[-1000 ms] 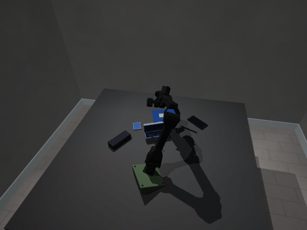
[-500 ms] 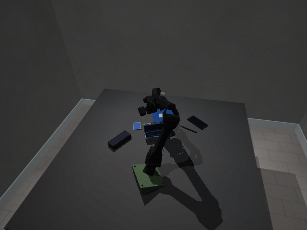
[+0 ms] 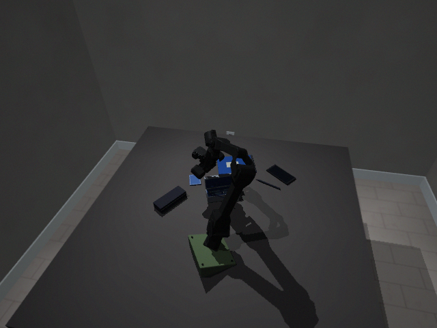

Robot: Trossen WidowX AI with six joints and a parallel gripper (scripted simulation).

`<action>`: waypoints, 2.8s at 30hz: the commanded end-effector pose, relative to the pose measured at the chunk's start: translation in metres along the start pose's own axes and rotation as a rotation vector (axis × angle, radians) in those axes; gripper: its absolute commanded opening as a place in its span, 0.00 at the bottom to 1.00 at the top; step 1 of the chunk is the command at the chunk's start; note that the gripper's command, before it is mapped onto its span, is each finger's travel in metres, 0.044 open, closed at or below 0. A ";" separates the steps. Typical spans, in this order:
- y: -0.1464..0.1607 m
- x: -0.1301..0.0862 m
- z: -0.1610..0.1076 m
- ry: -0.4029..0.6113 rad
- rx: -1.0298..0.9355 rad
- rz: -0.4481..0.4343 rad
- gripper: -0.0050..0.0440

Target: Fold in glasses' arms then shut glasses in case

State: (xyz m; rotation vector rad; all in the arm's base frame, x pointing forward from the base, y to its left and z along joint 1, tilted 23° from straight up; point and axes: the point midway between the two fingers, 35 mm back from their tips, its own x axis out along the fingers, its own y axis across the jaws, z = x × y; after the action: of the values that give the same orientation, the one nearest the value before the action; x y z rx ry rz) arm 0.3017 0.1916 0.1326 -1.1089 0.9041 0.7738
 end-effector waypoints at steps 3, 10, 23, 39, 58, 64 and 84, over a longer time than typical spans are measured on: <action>0.019 -0.005 -0.009 0.050 -0.129 0.024 0.10; 0.047 -0.011 -0.025 0.136 -0.348 0.084 0.10; 0.084 -0.023 -0.052 0.261 -0.696 0.182 0.10; 0.104 -0.017 -0.079 0.343 -0.942 0.255 0.10; 0.102 0.011 -0.096 0.343 -0.942 0.255 0.10; 0.097 0.010 -0.100 0.343 -0.942 0.255 0.10; 0.086 0.008 -0.106 0.343 -0.942 0.255 0.10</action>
State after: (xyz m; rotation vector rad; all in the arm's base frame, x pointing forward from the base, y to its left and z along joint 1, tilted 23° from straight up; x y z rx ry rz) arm 0.2055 0.1144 0.0688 -2.0158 1.0025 1.3180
